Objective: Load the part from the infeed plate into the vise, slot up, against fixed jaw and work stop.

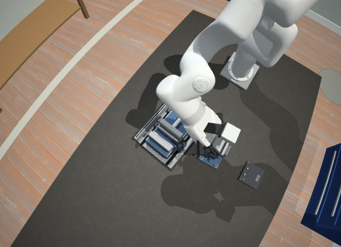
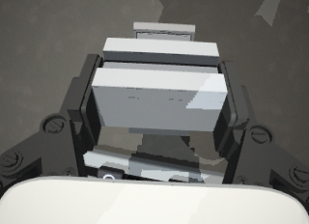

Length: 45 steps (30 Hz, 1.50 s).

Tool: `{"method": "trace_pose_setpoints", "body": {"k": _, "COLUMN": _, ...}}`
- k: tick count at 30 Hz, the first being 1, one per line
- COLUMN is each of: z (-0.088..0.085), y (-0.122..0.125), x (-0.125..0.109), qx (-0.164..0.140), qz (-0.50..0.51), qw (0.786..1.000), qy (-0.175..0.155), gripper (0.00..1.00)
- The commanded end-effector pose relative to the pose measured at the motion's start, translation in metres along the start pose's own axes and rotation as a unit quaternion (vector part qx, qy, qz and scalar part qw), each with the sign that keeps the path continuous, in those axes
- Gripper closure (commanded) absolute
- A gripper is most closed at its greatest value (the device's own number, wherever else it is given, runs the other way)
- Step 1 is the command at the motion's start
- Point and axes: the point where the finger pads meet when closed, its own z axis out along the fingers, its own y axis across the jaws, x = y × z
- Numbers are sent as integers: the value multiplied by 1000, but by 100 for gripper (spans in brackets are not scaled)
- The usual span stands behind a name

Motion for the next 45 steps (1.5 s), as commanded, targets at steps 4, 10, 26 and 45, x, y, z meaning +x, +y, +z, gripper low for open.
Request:
{"method": "trace_pose_setpoints", "body": {"k": 4, "z": 3, "y": 1, "x": -4, "qx": -1, "qz": -1, "qw": 1000, "qy": 0, "gripper": 100}}
{"method": "trace_pose_setpoints", "body": {"k": 10, "z": 6, "y": 1, "x": -6, "qx": -1, "qz": -1, "qw": 1000, "qy": 0, "gripper": 100}}
{"method": "trace_pose_setpoints", "body": {"k": 26, "z": 8, "y": 1, "x": -9, "qx": -1, "qz": -1, "qw": 1000, "qy": 0, "gripper": 100}}
{"method": "trace_pose_setpoints", "body": {"k": 45, "z": 9, "y": 1, "x": -9, "qx": -1, "qz": -1, "qw": 1000, "qy": 0, "gripper": 100}}
